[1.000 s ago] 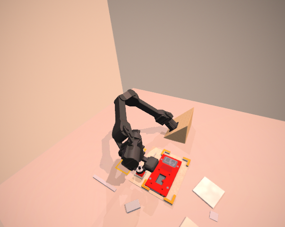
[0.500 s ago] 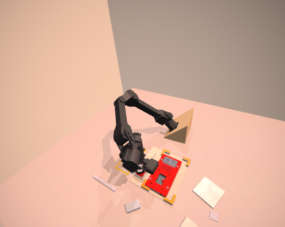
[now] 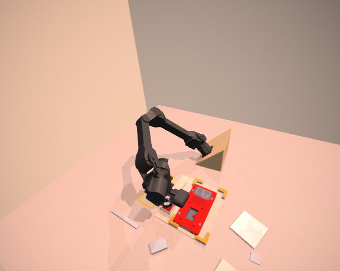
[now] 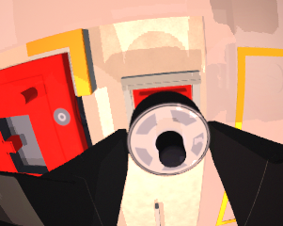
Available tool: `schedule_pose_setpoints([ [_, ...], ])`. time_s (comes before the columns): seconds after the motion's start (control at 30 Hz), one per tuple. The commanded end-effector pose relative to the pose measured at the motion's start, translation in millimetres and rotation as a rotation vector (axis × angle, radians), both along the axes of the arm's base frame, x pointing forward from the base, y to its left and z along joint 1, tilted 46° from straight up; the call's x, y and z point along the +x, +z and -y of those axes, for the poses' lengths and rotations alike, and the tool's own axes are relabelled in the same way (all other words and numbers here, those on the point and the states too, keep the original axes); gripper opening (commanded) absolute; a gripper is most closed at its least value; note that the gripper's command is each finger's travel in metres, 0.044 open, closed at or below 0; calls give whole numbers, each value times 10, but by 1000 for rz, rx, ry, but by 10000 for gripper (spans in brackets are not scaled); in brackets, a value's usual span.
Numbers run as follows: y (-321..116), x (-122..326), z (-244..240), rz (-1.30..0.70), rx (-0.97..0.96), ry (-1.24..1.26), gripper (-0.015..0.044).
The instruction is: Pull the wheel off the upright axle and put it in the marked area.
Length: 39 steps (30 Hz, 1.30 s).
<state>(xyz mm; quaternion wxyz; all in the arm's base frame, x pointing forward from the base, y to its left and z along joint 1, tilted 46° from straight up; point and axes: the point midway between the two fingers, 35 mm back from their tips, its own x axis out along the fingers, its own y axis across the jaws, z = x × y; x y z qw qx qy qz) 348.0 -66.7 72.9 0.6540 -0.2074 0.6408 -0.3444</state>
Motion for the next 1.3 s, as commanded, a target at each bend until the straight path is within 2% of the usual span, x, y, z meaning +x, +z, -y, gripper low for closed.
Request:
schedule_pose_setpoints([
  [0.0, 7, 1, -11, 1, 1, -2, 0],
  [1.27, 92, 12, -102, 2, 1, 0, 0],
])
